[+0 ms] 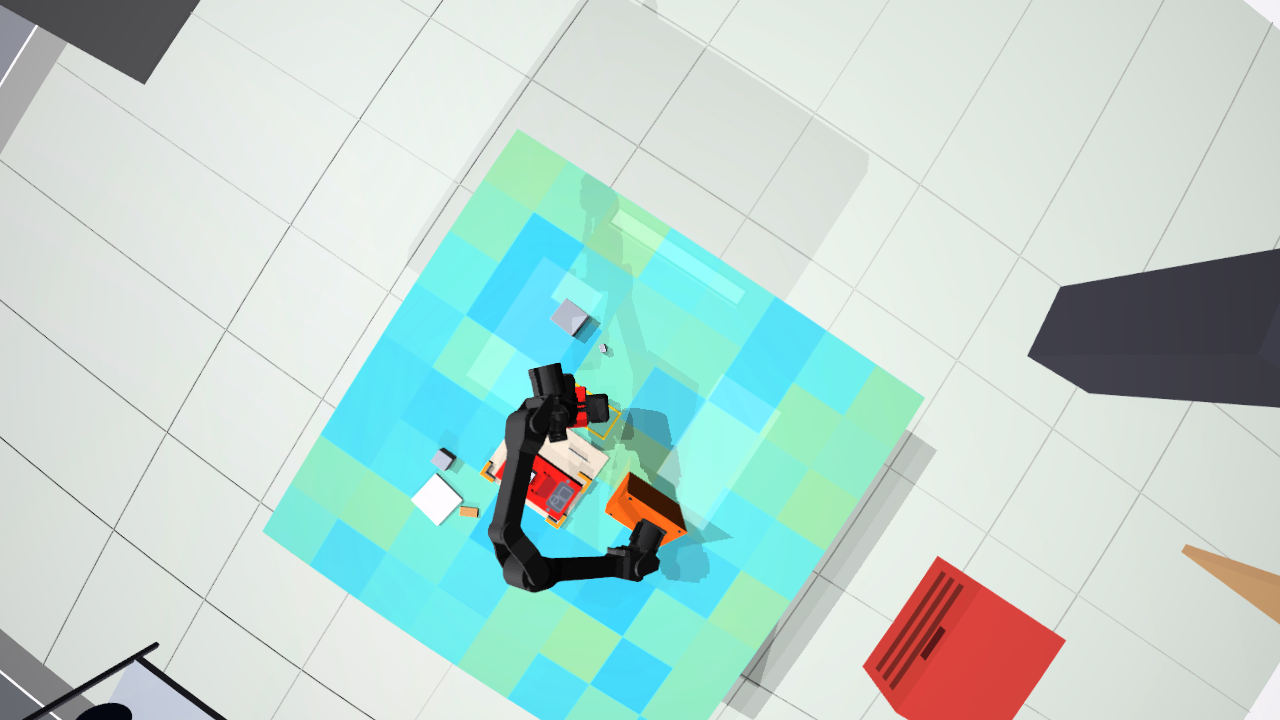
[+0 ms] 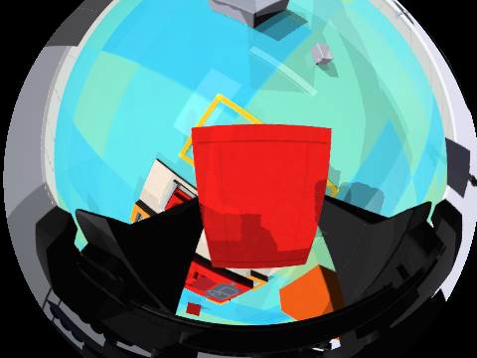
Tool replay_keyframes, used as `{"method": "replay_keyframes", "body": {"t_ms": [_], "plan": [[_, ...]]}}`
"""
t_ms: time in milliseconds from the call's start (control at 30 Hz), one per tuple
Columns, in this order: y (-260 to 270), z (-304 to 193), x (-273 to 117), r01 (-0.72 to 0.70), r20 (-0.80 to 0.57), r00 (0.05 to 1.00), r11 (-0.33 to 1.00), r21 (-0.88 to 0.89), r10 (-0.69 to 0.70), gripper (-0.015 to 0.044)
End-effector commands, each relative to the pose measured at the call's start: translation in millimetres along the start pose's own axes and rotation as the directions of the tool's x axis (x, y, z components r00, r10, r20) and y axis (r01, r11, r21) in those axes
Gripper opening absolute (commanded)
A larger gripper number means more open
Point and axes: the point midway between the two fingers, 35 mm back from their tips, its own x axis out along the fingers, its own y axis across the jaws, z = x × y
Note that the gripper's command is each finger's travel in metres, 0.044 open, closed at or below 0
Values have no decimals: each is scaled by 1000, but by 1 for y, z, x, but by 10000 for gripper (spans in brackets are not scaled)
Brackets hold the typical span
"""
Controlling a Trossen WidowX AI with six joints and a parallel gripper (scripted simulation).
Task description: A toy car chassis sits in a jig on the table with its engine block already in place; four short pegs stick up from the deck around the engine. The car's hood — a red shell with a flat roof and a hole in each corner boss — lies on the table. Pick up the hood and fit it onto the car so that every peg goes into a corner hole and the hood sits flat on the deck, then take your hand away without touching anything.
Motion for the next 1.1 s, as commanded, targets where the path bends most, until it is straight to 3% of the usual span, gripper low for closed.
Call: {"method": "replay_keyframes", "body": {"t_ms": [0,333,1067], "plan": [[2,2,-14,0,15,1000,1000,-12,0,0],[3,-1,-19,0,5,1000,1000,-14,0,0],[81,-62,-26,13,21,1000,922,-387,-5,0]]}}
